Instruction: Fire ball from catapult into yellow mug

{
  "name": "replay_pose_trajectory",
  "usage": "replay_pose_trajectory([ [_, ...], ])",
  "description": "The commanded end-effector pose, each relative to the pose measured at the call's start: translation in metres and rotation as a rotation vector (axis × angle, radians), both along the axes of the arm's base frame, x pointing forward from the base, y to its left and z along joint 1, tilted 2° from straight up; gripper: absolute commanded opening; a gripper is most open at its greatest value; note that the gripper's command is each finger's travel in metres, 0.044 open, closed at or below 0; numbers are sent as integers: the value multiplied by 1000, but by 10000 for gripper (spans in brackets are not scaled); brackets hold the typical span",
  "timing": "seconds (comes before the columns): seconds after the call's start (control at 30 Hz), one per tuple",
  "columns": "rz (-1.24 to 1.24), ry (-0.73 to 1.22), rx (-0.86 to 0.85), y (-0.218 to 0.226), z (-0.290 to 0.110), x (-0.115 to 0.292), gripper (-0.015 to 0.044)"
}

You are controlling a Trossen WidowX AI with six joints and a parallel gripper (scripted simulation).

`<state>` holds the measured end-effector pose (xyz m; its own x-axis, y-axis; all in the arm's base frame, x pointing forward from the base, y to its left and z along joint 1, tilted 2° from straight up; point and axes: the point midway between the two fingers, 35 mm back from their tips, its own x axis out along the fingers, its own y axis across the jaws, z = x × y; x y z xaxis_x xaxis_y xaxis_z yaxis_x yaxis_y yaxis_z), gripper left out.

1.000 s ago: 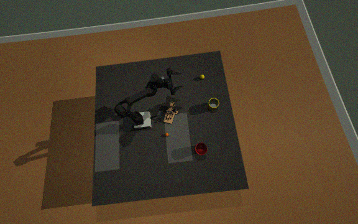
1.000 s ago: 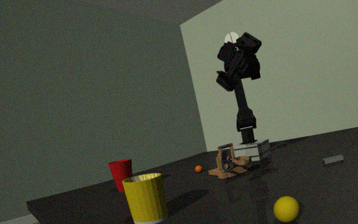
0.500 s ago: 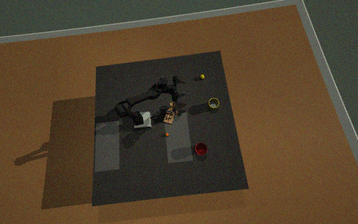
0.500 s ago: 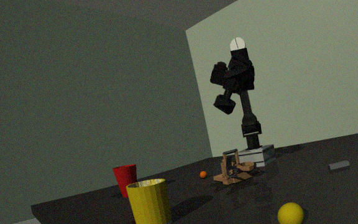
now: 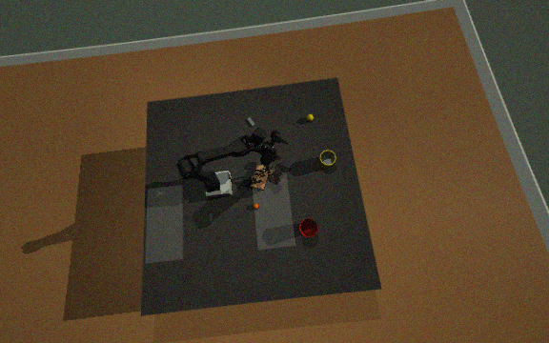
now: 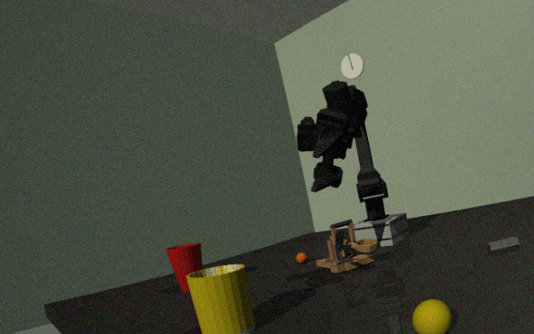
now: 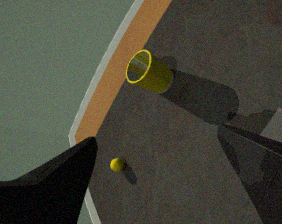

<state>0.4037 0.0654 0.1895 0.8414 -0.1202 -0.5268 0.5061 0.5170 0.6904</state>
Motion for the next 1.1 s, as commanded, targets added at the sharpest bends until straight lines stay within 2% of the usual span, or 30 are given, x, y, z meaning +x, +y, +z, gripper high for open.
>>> replay_pose_trajectory([
  [0.0, -39, 70, 43, -12, -12, -5, 440],
  [0.57, -298, 395, 281, -58, -61, -51, 440],
  [1.07, -616, 667, 514, -82, -84, -107, 440],
])
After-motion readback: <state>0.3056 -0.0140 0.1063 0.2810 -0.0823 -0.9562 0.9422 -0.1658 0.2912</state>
